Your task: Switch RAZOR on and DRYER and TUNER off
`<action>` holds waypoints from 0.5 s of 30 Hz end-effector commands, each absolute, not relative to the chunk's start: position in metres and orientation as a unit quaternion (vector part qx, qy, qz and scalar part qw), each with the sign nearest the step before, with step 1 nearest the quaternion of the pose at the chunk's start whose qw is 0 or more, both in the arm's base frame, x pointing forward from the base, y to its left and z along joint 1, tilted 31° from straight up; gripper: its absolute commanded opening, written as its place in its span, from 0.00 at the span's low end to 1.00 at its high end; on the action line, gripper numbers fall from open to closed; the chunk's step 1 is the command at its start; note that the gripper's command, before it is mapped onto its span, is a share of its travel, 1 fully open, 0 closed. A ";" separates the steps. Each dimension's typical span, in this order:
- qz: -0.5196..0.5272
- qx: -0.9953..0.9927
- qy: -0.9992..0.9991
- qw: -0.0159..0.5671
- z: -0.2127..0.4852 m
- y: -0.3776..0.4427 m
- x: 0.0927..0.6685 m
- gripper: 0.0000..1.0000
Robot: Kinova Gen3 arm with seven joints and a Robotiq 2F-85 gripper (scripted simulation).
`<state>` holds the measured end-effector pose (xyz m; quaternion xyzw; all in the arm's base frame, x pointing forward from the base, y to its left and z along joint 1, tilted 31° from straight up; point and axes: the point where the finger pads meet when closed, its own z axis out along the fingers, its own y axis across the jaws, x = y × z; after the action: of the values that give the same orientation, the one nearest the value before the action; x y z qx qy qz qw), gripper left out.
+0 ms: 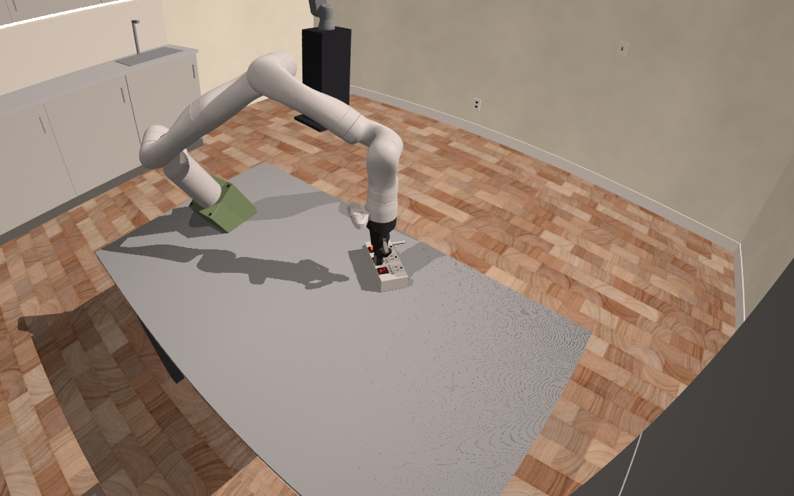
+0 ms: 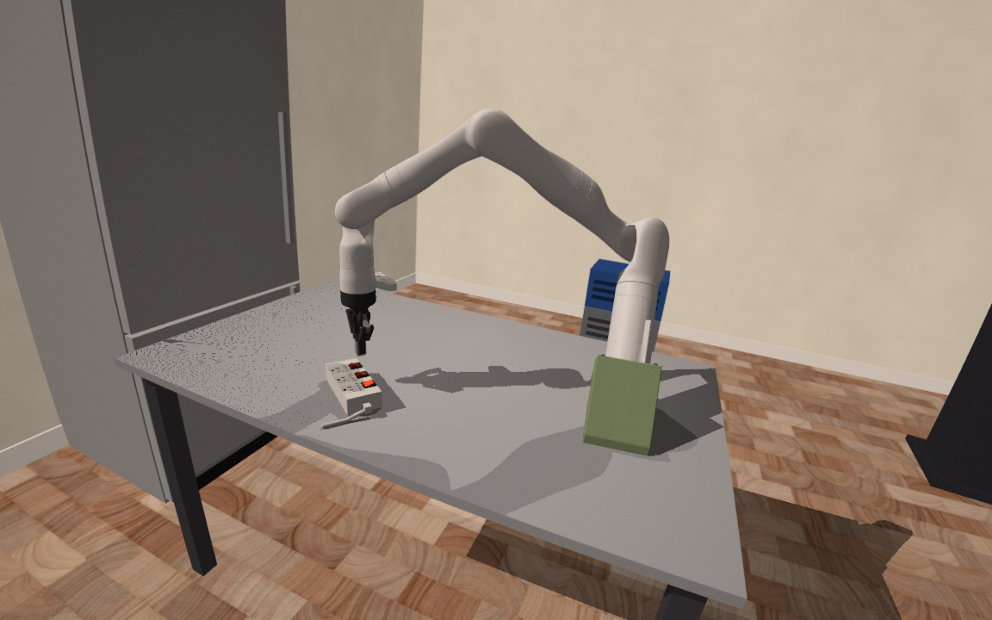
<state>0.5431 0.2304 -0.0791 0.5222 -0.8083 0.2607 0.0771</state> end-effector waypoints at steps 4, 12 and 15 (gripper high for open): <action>0.259 0.524 -0.808 0.072 -0.068 0.240 0.543 0.00; 0.259 0.524 -0.808 0.072 -0.067 0.240 0.543 0.00; 0.259 0.524 -0.808 0.072 -0.067 0.240 0.543 0.00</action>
<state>0.5427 0.2389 -0.0684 0.5235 -0.8082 0.2597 0.0733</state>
